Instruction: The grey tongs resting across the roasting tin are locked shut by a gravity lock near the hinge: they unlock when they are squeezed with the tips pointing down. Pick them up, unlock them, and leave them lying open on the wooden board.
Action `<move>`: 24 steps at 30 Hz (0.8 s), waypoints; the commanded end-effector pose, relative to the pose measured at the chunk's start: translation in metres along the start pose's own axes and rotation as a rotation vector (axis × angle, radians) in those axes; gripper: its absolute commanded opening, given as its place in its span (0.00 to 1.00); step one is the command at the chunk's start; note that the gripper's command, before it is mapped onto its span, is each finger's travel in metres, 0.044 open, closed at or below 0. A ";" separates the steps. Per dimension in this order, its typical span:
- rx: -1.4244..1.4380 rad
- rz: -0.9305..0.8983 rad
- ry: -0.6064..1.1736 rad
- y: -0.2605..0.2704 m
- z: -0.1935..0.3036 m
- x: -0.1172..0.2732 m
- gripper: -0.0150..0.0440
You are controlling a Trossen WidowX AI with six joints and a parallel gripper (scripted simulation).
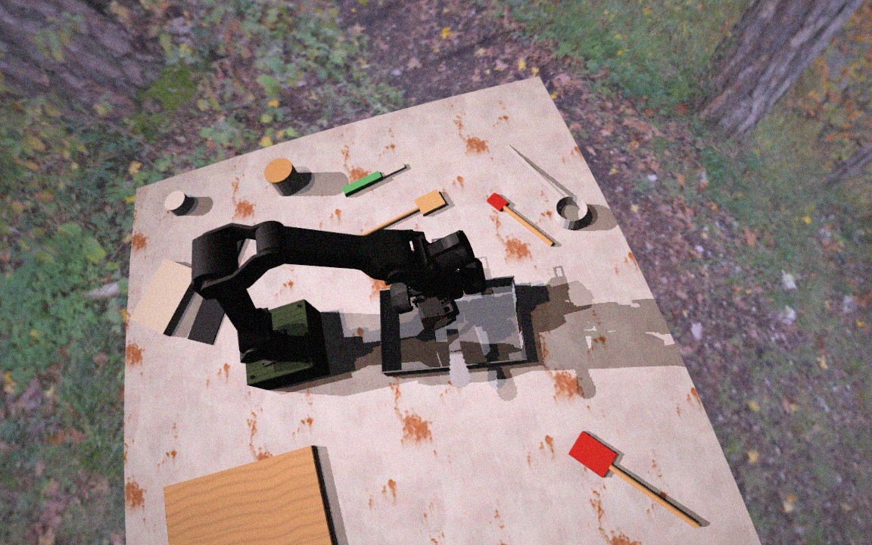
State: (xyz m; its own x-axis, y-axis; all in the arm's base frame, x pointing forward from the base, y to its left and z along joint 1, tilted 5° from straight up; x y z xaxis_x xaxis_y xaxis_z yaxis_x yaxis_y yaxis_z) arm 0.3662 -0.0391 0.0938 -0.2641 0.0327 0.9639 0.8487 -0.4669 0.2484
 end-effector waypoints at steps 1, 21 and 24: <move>0.004 0.045 -0.009 0.006 0.003 0.000 0.00; 0.001 0.301 -0.078 0.020 0.013 0.000 0.00; 0.001 0.309 -0.080 0.020 0.013 0.000 0.00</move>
State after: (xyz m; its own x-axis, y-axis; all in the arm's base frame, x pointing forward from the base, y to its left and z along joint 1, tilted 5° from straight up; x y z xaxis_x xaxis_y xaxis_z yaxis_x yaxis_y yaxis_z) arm 0.3871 -0.0373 0.0996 0.0277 -0.0351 0.9990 0.8833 -0.4670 -0.0409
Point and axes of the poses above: the point midway between the two fingers, 35 mm back from their tips, its own x axis back along the fingers, its own y axis across the jaws, z = x × y, the point moved 8 cm from there along x, back along the fingers, and after that the axes turned 15 degrees about -x, right-handed, at the moved point
